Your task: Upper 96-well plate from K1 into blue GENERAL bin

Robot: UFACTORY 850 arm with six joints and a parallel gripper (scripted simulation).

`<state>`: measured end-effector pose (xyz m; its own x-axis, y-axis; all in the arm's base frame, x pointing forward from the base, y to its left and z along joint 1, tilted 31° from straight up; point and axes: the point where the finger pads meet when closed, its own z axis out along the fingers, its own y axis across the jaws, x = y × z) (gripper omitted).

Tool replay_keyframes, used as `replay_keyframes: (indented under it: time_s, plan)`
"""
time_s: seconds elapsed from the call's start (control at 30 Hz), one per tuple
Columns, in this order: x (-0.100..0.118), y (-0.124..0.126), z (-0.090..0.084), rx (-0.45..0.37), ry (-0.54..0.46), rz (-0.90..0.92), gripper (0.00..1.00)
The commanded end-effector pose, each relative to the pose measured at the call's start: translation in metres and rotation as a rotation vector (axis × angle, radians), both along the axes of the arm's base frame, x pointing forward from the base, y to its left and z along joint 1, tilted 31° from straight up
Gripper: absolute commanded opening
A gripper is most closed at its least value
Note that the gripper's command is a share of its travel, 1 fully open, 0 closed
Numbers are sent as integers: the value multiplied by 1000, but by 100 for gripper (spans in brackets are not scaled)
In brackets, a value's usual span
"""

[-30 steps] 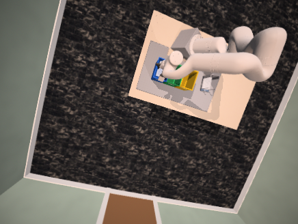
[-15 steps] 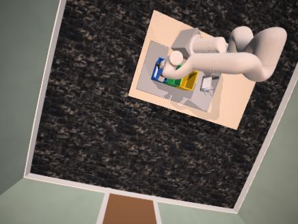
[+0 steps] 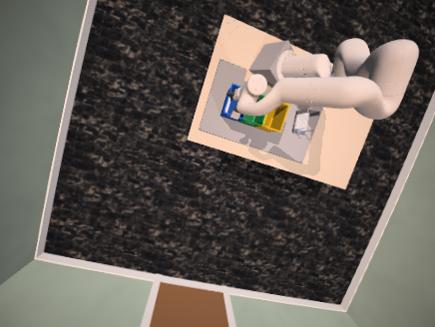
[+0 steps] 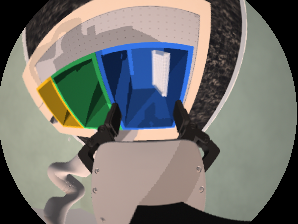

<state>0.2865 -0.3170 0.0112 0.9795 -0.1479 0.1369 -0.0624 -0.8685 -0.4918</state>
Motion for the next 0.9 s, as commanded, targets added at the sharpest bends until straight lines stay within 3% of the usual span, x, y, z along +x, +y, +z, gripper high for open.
replay_keyframes:
  time_s: [0.0, 0.47, 0.87]
  plan:
    - [-1, -5, 7, -2, -1, 0, 100]
    - [-7, -20, 35, -2, -1, 0, 100]
    - [-7, -20, 35, -2, -1, 0, 100]
